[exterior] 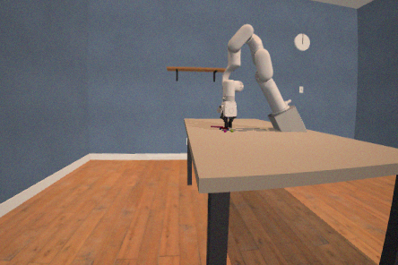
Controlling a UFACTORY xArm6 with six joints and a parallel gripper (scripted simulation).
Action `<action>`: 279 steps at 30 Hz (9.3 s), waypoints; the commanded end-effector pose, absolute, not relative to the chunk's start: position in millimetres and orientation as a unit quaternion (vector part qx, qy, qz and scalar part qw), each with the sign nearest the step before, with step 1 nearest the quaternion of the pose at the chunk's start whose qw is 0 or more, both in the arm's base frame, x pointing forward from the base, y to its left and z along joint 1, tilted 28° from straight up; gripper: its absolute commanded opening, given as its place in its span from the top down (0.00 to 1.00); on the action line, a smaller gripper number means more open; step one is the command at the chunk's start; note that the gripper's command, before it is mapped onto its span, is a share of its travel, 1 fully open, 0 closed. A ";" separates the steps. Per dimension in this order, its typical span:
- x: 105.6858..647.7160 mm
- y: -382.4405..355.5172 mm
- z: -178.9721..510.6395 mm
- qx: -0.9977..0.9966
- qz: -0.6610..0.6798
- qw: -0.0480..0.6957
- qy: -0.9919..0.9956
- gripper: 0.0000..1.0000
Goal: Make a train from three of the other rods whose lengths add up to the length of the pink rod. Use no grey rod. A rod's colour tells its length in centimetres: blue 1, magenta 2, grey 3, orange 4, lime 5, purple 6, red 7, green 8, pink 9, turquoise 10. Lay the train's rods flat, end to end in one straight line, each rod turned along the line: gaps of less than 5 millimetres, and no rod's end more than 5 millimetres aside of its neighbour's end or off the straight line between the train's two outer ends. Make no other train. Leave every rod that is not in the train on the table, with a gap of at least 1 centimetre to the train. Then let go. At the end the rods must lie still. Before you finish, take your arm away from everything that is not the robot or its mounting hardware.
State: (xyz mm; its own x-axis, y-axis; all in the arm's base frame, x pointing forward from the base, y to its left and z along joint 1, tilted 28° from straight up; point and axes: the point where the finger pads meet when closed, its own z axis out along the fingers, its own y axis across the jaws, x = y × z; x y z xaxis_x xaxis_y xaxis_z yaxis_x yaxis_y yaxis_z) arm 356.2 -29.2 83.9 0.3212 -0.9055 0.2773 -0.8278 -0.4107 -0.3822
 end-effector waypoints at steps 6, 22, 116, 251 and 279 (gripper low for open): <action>356.8 -29.2 84.6 -0.808 -0.229 0.086 0.536 0.76; 356.8 -29.2 84.6 -0.808 -0.229 0.086 0.536 0.76; 363.3 -30.7 72.2 -0.808 -0.229 0.086 0.536 0.96; 382.0 62.3 188.9 -0.752 -0.215 0.105 0.614 0.96; 408.1 103.4 187.8 -0.726 -0.215 0.116 0.642 0.96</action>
